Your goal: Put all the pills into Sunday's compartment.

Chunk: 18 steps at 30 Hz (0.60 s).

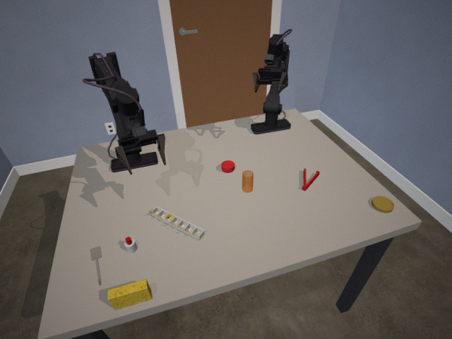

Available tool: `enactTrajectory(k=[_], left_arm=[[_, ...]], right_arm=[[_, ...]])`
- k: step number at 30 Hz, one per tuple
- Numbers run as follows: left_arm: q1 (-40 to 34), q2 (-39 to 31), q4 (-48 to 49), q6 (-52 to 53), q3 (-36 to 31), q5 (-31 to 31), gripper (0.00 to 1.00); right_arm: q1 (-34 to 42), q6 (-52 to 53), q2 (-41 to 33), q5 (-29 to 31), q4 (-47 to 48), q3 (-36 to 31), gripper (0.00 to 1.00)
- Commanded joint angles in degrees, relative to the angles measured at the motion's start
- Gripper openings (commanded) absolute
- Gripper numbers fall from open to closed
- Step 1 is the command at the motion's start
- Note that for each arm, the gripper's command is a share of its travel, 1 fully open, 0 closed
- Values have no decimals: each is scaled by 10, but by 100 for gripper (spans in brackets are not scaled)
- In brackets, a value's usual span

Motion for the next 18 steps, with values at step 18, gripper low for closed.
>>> enactTrajectory(k=[18], left_arm=[[3,-4,-5,1,11,1,100]], right_arm=[[94,18,288,-18,-142,174,100]])
